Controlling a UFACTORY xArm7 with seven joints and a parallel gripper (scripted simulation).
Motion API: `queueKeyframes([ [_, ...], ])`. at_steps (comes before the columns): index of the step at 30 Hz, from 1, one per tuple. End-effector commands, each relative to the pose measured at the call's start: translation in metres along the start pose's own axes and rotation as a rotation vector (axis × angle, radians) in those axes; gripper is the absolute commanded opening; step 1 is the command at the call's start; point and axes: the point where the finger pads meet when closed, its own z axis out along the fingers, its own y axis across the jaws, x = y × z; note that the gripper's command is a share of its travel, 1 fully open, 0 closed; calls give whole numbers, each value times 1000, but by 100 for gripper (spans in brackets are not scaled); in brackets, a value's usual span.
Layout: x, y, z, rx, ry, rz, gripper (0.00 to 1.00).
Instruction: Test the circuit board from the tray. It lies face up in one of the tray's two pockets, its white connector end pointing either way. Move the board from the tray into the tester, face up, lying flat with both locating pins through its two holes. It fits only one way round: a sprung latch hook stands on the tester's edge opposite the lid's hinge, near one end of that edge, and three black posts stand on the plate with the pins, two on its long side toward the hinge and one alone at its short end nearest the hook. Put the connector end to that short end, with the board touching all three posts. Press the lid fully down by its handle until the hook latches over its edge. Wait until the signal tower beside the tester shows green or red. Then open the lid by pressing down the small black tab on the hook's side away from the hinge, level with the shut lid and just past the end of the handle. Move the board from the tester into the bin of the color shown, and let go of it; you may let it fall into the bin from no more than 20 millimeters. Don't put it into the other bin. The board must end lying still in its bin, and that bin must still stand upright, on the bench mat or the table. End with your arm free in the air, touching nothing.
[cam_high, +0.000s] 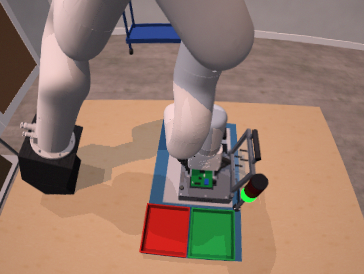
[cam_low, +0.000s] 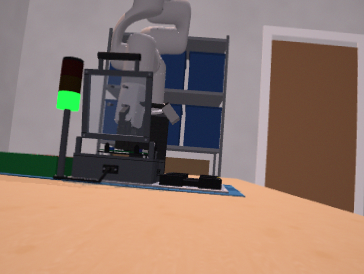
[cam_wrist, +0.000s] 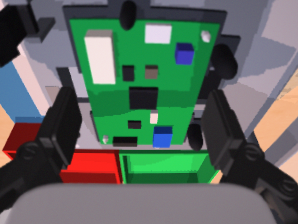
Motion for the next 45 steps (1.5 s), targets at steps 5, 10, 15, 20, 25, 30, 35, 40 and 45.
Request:
queueKeyframes([
  [5, 0, 2, 1, 1, 47, 1, 95],
  [10, 0, 2, 1, 1, 47, 1, 95],
  [15, 0, 2, 1, 1, 47, 1, 95],
  [20, 0, 2, 1, 1, 47, 1, 89],
  [25, 0, 2, 1, 1, 47, 1, 89],
  [30, 0, 2, 1, 1, 47, 1, 89],
  [35, 0, 2, 1, 1, 47, 1, 85],
  [40, 0, 2, 1, 1, 47, 1, 85],
  [45, 0, 2, 1, 1, 47, 1, 81],
])
